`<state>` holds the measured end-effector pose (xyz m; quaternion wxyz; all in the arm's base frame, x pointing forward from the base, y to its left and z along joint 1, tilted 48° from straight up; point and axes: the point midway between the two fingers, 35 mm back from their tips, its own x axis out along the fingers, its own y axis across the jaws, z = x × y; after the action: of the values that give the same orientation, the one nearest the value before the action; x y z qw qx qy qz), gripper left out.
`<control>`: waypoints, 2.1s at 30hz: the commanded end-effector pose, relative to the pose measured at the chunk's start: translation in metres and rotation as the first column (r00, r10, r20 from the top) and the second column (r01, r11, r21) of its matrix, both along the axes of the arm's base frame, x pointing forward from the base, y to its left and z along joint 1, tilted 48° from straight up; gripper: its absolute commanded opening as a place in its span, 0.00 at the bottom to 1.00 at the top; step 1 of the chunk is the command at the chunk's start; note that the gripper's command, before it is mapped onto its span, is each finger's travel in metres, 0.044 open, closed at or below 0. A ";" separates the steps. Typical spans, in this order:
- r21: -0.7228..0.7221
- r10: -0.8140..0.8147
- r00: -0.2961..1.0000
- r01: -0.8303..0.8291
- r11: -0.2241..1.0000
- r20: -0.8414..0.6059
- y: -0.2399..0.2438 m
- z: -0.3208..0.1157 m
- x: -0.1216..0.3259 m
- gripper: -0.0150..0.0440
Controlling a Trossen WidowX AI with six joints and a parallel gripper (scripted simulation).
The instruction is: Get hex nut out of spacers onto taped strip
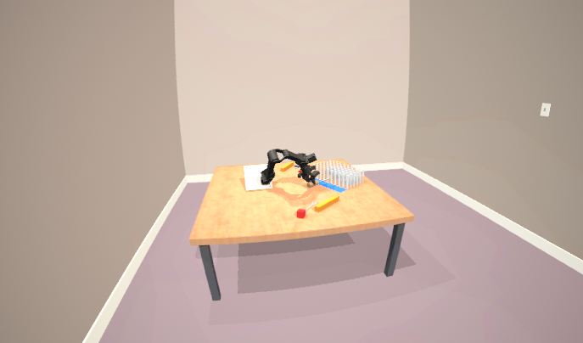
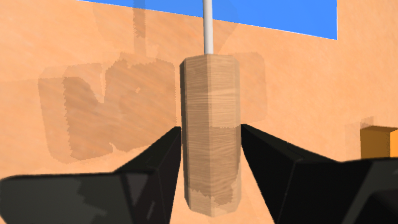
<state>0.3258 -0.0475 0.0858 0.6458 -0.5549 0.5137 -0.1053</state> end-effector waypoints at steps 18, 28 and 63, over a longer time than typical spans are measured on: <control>0.000 -0.004 1.000 0.004 1.000 0.011 0.004 -0.002 0.012 0.25; 0.000 -0.004 1.000 0.004 1.000 0.011 0.006 -0.004 0.018 0.25; 0.001 -0.003 1.000 0.003 1.000 0.013 0.013 -0.010 0.036 0.25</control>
<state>0.3587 -0.0354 0.0745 0.6466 -0.5545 0.5132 -0.1055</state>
